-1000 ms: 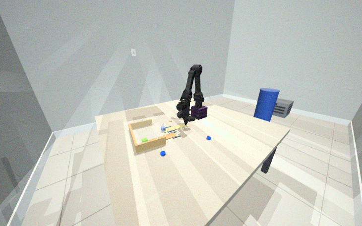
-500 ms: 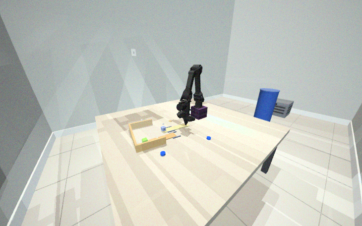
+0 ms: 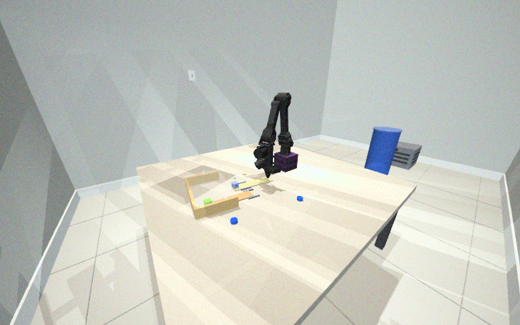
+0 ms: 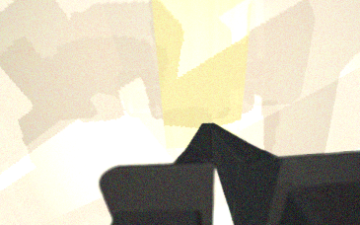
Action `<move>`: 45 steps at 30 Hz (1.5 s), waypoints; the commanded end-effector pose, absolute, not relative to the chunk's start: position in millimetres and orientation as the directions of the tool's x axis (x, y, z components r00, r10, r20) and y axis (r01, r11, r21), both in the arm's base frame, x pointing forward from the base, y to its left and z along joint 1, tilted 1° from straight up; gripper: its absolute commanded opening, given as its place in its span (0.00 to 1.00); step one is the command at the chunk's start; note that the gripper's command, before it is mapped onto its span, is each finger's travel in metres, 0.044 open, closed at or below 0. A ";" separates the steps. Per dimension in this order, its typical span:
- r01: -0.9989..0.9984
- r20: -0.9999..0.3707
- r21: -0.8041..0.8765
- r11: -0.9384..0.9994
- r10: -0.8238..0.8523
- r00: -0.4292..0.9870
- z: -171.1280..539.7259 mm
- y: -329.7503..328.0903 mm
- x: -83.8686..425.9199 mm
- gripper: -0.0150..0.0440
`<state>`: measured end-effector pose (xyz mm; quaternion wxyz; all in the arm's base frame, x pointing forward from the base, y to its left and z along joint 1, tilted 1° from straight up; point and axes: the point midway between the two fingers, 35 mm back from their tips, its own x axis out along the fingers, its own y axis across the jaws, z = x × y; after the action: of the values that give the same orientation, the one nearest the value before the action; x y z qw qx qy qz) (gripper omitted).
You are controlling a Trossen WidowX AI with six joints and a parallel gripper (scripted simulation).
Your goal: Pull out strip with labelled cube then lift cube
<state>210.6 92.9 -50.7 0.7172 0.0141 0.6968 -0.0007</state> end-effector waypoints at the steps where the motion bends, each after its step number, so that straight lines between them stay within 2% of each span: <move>1: 0.021 -0.999 0.027 0.999 0.026 0.033 -19.2 94.7 216.0 0.25; 5: 0.022 -0.999 0.026 0.999 0.026 0.032 -16.7 94.6 215.8 0.25; 10: -0.115 -0.999 0.021 0.993 0.025 0.034 -15.8 93.0 240.0 0.48; 22: -0.119 -0.999 0.020 0.993 0.025 0.037 -11.0 88.0 280.2 1.00; 45: -0.119 -0.999 0.019 0.993 0.024 0.044 1.7 81.1 361.0 1.00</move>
<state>349.5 81.2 -1.4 0.7204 -0.0343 0.6912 0.0469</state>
